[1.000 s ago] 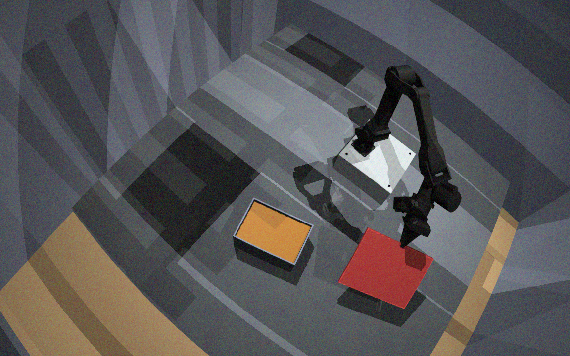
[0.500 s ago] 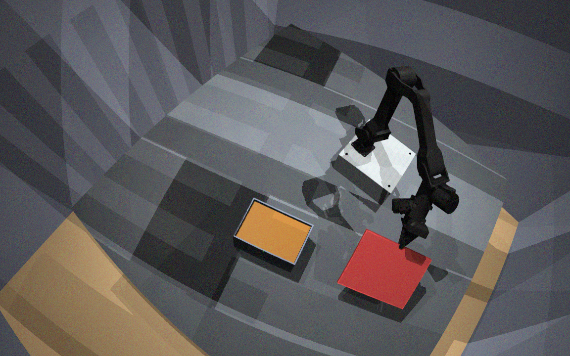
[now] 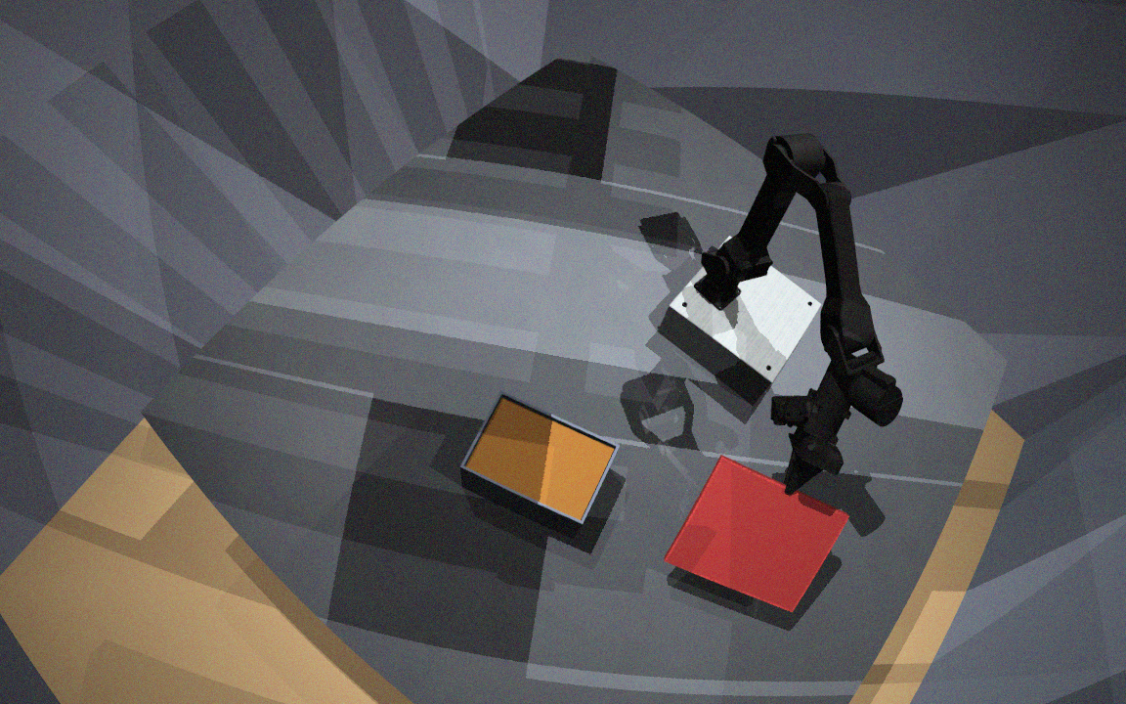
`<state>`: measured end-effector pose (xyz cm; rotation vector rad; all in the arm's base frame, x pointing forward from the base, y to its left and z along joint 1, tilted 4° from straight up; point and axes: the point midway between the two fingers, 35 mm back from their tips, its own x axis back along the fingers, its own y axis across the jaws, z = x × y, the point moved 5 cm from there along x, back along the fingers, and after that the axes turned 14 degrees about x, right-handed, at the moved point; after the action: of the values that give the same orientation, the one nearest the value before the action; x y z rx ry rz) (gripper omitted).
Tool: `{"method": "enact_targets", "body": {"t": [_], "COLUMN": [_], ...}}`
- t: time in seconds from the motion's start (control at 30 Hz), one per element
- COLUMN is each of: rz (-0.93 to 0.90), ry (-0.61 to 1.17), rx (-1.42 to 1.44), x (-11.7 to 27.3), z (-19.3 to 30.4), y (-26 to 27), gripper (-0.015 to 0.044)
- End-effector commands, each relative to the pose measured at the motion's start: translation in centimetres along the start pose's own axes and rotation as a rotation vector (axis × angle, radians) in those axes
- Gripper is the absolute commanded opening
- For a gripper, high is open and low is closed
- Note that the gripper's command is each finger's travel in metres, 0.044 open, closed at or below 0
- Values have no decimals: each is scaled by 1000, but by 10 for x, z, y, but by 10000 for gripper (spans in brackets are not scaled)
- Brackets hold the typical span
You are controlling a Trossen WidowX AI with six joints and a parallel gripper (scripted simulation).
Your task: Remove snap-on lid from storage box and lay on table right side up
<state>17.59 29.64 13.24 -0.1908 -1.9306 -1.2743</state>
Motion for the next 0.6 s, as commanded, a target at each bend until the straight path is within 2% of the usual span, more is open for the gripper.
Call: {"method": "enact_targets", "body": {"t": [0.0,0.57], "rz": [-11,-11], "ry": [-5,-5], "rx": [-9,-9], "x": [-1,-10], "z": [0,3], "y": [0,-10], "gripper": [0,0]}}
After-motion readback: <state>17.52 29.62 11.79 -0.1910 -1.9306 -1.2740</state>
